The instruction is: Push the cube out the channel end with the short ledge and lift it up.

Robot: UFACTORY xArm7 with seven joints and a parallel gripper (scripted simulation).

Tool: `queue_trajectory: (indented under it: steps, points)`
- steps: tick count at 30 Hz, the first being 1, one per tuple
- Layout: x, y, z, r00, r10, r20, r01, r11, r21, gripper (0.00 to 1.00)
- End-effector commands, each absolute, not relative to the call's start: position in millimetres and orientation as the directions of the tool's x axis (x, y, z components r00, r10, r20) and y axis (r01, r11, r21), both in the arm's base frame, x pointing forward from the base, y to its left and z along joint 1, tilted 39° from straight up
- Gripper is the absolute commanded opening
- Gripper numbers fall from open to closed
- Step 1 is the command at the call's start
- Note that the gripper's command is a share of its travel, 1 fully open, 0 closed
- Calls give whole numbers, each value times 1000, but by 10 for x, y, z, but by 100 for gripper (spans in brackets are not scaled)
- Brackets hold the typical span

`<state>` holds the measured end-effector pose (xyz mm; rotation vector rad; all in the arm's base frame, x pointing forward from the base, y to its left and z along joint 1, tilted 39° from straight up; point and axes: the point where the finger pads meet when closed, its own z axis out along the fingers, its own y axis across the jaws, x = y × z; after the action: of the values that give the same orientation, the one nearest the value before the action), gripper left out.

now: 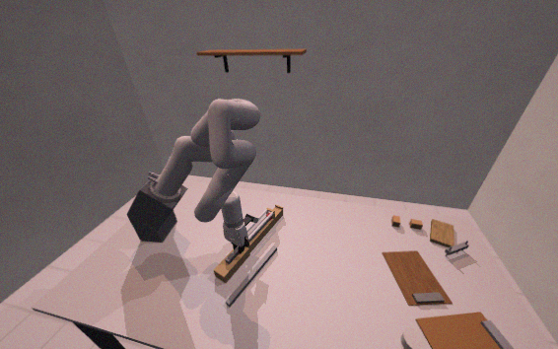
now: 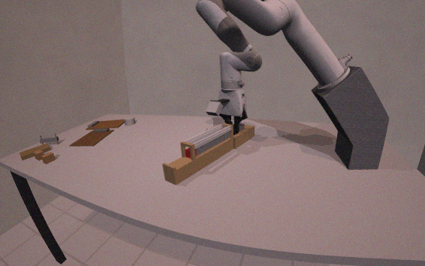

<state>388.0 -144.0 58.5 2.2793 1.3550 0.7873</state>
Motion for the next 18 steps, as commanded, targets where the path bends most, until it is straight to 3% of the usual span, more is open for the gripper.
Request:
queue_trajectory:
  steps: [1, 18]
  points:
    - [3896, -1408, 601, 382, 883, 272, 673, -467, 573, 0]
    - [3918, -1359, 616, 382, 883, 272, 673, -467, 573, 0]
